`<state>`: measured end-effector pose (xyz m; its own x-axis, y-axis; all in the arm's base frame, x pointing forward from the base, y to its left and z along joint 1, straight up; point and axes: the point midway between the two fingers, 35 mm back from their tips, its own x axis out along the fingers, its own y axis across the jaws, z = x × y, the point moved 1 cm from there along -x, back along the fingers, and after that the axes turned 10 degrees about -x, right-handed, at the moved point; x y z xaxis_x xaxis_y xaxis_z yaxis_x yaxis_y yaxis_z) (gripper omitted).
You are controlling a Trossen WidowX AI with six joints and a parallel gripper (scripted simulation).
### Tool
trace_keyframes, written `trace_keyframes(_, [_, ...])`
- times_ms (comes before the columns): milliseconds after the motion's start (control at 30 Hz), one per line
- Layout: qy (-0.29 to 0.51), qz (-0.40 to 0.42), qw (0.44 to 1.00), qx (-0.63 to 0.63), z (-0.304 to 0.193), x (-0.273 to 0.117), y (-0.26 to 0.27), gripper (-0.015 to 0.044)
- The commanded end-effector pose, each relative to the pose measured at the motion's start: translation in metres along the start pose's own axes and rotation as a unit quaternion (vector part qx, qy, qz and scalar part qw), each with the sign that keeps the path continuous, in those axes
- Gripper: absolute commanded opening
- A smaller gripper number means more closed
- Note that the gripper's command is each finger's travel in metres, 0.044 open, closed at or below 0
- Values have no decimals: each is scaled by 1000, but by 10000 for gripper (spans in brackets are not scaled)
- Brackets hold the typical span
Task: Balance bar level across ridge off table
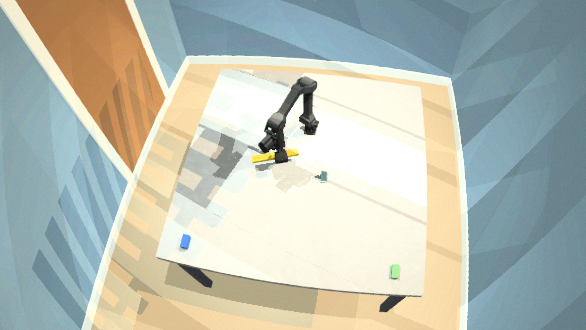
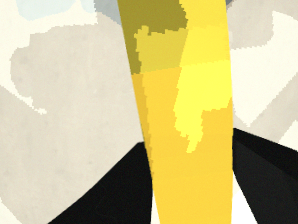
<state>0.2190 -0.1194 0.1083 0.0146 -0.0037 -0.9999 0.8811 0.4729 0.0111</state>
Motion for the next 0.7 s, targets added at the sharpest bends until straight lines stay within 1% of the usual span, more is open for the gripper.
trace_keyframes(0, [-5,2,1000,1,1,-15,0,0])
trace_keyframes(667, [-6,2,1000,2,-5,-65,-4,0])
